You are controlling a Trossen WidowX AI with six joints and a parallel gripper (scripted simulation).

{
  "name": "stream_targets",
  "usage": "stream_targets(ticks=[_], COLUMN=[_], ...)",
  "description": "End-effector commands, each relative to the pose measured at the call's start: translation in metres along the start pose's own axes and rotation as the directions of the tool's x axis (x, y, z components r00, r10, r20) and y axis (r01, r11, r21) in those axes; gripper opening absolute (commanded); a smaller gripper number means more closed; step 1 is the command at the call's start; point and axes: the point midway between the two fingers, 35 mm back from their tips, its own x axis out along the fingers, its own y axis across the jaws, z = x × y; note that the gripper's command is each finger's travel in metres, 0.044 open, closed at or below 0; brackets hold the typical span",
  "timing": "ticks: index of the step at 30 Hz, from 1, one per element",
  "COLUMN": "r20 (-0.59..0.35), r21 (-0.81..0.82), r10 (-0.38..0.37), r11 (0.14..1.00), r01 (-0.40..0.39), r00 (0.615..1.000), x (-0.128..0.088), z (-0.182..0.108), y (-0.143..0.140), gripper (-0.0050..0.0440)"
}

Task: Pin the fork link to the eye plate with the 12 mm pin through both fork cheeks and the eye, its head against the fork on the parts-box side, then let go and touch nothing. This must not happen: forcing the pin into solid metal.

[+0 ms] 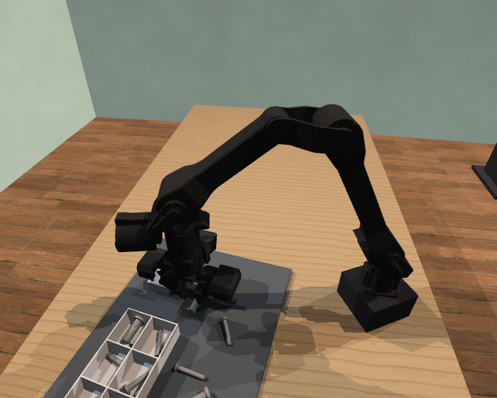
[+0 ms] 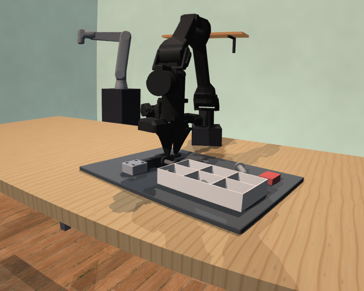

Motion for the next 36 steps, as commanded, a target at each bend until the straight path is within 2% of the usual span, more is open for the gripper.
stream_targets(ticks=[1,4,6,9,16,27,36], r20=[-0.007,-0.001,-0.001,-0.001,-0.007,-0.007,-0.007], r21=[-0.005,0.0,0.0,0.0,-0.005,-0.005,-0.005], r10=[0.001,0.0,0.0,0.0,0.001,0.001,0.001], r11=[1.0,1.0,1.0,1.0,1.0,1.0,1.0], r01=[-0.001,0.0,0.0,0.0,-0.001,-0.001,-0.001], r00=[1.0,1.0,1.0,1.0,1.0,1.0,1.0], x=[-0.002,0.0,0.0,0.0,-0.001,-0.003,-0.004], z=[0.0,0.0,0.0,0.0,0.0,-0.029,-0.029], y=[0.0,0.0,0.0,0.0,0.0,0.0,0.0], gripper=[0.014,0.0068,0.0068,0.0,0.0,0.0,0.0])
